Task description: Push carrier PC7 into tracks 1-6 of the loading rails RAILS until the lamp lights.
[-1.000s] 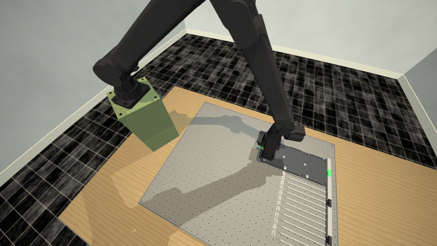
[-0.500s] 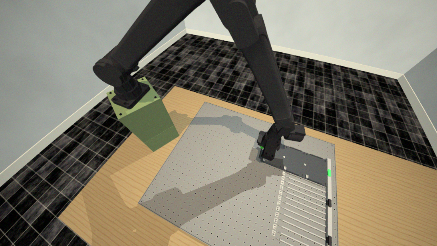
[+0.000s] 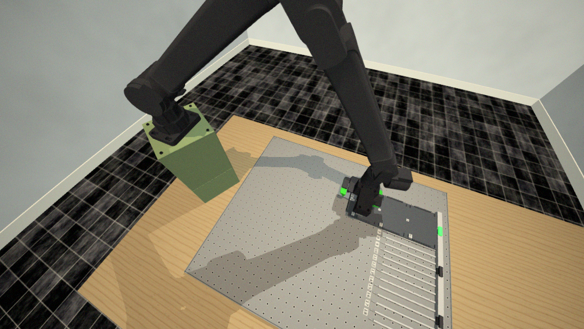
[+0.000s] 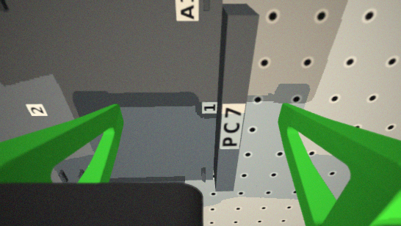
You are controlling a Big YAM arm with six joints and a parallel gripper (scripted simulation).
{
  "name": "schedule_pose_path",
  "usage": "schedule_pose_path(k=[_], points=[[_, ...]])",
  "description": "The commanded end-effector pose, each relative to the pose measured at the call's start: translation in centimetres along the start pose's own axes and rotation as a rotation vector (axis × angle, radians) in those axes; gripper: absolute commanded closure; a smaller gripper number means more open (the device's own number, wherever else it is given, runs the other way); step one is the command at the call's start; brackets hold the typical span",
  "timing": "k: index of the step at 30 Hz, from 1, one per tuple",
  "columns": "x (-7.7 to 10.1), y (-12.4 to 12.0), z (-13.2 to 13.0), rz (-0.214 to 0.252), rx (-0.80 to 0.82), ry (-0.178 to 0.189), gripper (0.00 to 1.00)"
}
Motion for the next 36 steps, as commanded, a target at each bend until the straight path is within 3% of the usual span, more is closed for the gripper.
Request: schedule_pose_path(k=[1, 4, 8, 24, 25, 33, 34, 36], points=[[0.7, 0.9, 3.6, 0.006, -0.008, 0.075, 0.0], [2.5, 0.8, 4.6, 0.01, -0.009, 0.104, 0.0], [1.7, 0.2, 3.0, 0.007, -0.007, 0.067, 0.0], [1.7, 0.2, 3.0, 0.007, -0.007, 0.067, 0.0], [2.9, 0.7, 2.8, 0.005, -0.002, 0.071, 0.0], [4.4, 0.2, 2.0, 0.004, 0.001, 0.06, 0.0], [5.8, -0.2, 4.0, 0.011, 0.0, 0.101, 0.0], [5.2, -0.1, 1.7, 0.004, 0.001, 0.06, 0.0]])
Point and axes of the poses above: the point where the finger pads meet when closed, its own x axis back along the fingers, its own z axis across the jaws, y = z × x, the point moved 2 cm from there along x, back along the fingers, and after that the axes turned 4 degrees about x, right-handed, at the moved point
